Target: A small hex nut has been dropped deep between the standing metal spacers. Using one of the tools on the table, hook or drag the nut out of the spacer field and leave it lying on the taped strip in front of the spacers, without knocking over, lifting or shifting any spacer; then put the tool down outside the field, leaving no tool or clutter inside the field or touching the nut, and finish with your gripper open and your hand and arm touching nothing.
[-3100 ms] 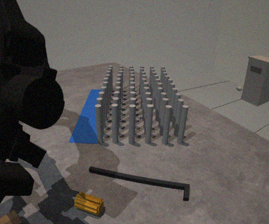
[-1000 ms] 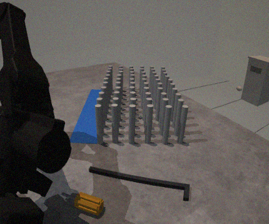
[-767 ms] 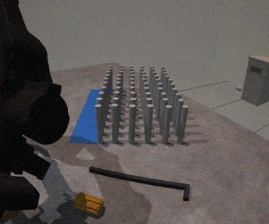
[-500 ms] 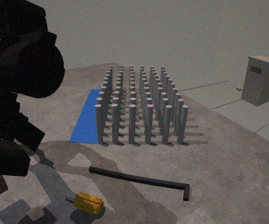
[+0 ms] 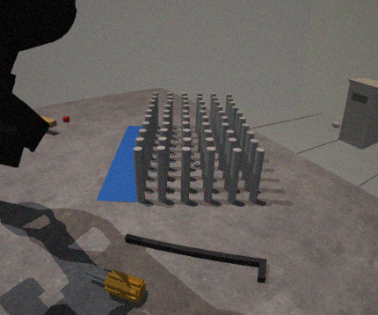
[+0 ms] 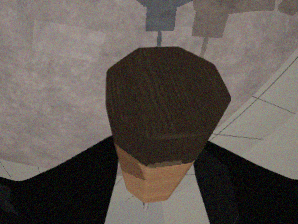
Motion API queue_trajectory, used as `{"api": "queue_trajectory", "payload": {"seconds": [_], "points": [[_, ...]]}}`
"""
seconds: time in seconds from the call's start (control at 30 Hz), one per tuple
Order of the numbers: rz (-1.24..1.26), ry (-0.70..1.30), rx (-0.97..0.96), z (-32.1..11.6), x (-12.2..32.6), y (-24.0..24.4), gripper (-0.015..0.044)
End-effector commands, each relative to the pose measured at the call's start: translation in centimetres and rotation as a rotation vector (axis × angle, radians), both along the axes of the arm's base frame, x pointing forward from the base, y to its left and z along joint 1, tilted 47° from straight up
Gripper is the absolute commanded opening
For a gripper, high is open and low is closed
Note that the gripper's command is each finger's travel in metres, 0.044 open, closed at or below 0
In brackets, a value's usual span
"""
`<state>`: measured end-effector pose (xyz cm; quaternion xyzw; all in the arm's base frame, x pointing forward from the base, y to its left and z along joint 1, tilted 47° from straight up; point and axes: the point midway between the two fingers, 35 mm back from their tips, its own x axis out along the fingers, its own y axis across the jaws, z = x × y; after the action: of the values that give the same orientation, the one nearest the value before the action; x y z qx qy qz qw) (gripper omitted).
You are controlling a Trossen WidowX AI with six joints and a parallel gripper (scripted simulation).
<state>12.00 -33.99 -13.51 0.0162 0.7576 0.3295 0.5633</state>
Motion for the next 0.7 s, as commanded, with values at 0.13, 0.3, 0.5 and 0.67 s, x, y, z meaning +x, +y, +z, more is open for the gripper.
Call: {"api": "queue_trajectory", "payload": {"seconds": [0.13, 0.3, 0.5, 0.67], "points": [[0.082, -0.123, -0.02, 3.6, 2.8, 0.2, 0.0], [0.142, -0.206, -0.026, 5.7, 4.4, 0.8, 0.0], [0.22, -0.306, -0.035, 8.3, 6.3, 1.7, 0.0], [0.288, -0.389, -0.043, 10.4, 7.8, 2.7, 0.0]]}}
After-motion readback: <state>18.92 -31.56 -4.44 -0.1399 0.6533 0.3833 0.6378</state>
